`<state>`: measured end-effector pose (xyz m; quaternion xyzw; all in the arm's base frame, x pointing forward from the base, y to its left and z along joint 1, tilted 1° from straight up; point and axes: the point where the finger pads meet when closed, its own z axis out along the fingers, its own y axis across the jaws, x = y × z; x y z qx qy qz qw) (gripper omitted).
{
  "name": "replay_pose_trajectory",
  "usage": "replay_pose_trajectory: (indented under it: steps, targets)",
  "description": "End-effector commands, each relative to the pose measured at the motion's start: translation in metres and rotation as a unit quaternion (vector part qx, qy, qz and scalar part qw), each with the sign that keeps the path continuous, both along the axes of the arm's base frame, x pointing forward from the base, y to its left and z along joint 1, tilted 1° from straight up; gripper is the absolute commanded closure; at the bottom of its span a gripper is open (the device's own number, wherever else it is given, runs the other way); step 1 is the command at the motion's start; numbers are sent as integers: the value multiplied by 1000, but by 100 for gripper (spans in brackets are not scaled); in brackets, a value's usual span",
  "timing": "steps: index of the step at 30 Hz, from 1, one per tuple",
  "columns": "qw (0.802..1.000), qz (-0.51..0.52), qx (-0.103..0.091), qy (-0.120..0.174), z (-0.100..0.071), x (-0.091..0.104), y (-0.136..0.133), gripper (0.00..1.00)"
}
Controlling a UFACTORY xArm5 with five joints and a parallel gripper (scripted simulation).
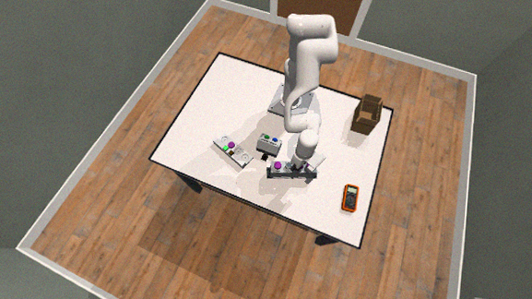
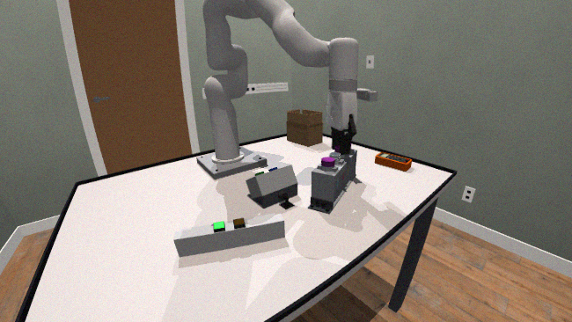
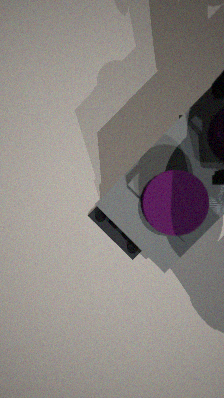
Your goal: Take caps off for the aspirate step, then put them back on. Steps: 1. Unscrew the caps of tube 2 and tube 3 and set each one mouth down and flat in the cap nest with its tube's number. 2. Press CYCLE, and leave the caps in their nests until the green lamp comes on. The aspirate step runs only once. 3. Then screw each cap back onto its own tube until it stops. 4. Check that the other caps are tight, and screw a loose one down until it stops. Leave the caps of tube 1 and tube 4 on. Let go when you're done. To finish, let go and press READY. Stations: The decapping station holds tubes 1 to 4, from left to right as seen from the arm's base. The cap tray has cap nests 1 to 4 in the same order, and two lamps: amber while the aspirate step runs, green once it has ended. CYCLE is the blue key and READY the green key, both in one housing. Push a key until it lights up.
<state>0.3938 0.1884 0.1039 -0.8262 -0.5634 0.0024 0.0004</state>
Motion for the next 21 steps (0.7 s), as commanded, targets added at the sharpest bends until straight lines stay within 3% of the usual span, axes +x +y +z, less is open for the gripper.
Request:
replay_pose_trajectory:
  steps: [1,4,8,16,18,19,21]
  targets:
    - [1000,-1,-2,-5,2,2,1,54]
    - [1000,-1,-2,-5,2,2,1,54]
    - [989,147,-2,-4,2,2,1,54]
    - [956,293,-2,-3,2,2,1,54]
    - [956,293,-2,-3,2,2,1,54]
    - [940,342,-2,-3,2,2,1,54]
    - [925,381,-2,-2,2,2,1,54]
